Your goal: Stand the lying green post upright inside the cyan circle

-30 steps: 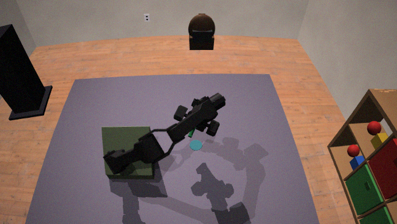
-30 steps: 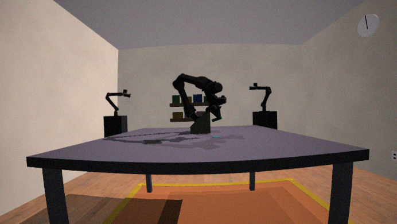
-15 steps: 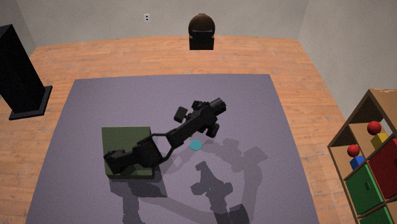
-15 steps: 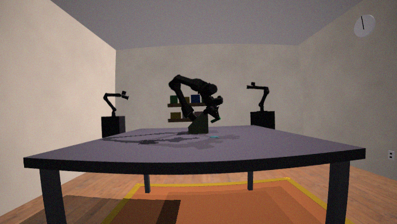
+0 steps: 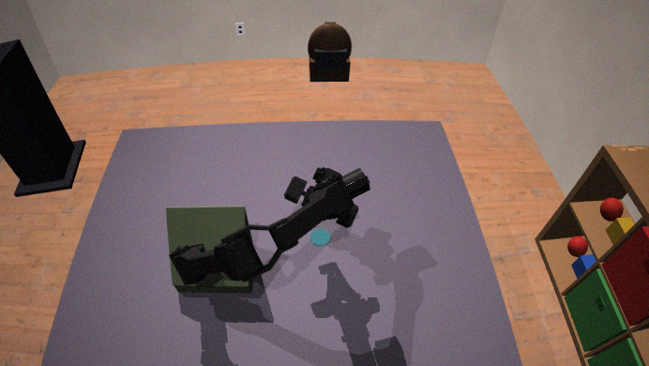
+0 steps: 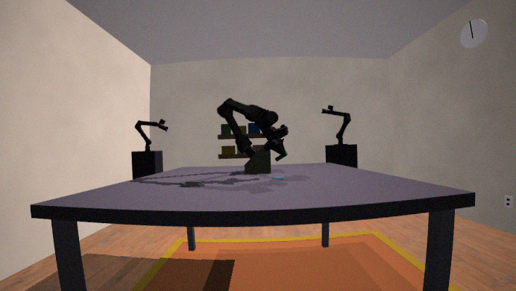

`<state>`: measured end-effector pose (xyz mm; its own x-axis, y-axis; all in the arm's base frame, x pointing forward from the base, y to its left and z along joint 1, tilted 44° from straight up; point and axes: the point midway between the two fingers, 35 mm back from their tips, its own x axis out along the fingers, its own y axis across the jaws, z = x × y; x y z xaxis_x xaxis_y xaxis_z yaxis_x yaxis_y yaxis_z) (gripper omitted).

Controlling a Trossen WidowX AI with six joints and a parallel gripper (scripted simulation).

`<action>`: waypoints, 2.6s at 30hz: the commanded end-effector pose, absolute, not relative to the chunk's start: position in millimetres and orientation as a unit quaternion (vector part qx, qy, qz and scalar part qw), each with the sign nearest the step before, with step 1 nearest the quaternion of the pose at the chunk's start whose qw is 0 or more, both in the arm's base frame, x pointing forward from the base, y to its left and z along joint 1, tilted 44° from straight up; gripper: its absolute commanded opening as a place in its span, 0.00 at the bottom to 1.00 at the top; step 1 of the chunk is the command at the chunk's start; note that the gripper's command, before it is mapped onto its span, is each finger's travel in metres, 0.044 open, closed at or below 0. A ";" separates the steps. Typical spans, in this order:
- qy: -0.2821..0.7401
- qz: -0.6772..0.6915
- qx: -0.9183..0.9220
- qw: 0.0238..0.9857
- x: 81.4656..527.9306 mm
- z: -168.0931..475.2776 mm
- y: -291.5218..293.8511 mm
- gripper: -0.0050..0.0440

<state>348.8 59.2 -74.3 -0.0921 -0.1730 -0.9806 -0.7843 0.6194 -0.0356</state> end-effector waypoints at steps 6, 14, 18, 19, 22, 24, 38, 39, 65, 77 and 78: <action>0.669 0.283 -0.335 0.601 350.2 -71.1 60.2 0.15; 0.652 0.297 -0.325 0.617 350.7 -71.5 59.6 0.15; 0.645 0.302 -0.321 0.624 350.9 -71.5 59.4 0.15; 0.642 0.304 -0.319 0.627 351.0 -71.5 59.3 0.15; 0.635 0.310 -0.316 0.634 351.2 -71.4 59.1 0.15; 0.629 0.314 -0.313 0.638 351.3 -71.3 58.9 0.15; 0.596 0.335 -0.301 0.666 352.0 -69.6 57.9 0.15; 0.593 0.336 -0.300 0.668 352.1 -69.4 57.9 0.15; 0.519 0.371 -0.286 0.715 352.5 -61.8 55.6 0.15; 0.481 0.384 -0.284 0.736 351.9 -56.4 54.3 0.15; 0.477 0.385 -0.283 0.737 351.8 -55.9 54.2 0.15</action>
